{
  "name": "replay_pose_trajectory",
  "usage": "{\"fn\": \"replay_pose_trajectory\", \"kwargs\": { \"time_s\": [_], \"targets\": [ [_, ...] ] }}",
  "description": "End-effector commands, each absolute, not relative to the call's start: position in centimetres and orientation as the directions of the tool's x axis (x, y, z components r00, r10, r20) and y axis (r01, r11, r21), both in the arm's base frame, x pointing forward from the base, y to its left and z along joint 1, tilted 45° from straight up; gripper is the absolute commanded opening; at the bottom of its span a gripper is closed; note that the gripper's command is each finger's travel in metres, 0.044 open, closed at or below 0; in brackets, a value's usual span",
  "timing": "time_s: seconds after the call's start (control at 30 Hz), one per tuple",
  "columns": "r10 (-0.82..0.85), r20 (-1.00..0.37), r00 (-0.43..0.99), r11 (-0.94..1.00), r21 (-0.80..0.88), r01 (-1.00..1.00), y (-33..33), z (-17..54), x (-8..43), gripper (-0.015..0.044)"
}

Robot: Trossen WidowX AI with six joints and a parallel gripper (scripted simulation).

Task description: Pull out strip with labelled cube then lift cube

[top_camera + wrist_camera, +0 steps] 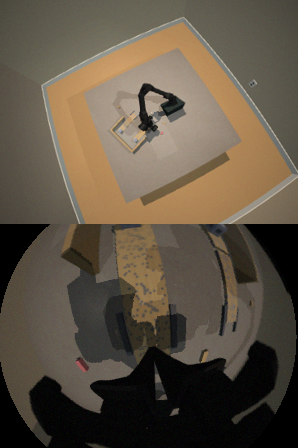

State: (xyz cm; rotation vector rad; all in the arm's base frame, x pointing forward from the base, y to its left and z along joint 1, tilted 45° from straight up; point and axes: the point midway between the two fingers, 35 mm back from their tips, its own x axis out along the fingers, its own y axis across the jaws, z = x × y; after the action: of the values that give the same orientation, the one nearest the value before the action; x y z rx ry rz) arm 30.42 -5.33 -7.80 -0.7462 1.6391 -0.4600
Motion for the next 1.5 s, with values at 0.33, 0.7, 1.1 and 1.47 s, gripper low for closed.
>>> {"fn": "replay_pose_trajectory", "kwargs": {
  "time_s": [0.33, 0.7, 1.1, 1.47],
  "targets": [
    [-0.695, -0.712, -0.099, 0.713, -0.664, -0.226, -5.9, -7.7, 27.6, 0.0],
    [-0.695, -0.712, -0.1, 0.713, -0.664, -0.226, -6.0, -7.4, 26.0, 0.0],
    [-0.695, -0.712, -0.1, 0.713, -0.664, -0.227, -6.2, -7.0, 24.3, 0.0],
    [-0.695, -0.712, -0.101, 0.713, -0.664, -0.227, -6.3, -6.6, 22.7, 0.0]
  ]
}}
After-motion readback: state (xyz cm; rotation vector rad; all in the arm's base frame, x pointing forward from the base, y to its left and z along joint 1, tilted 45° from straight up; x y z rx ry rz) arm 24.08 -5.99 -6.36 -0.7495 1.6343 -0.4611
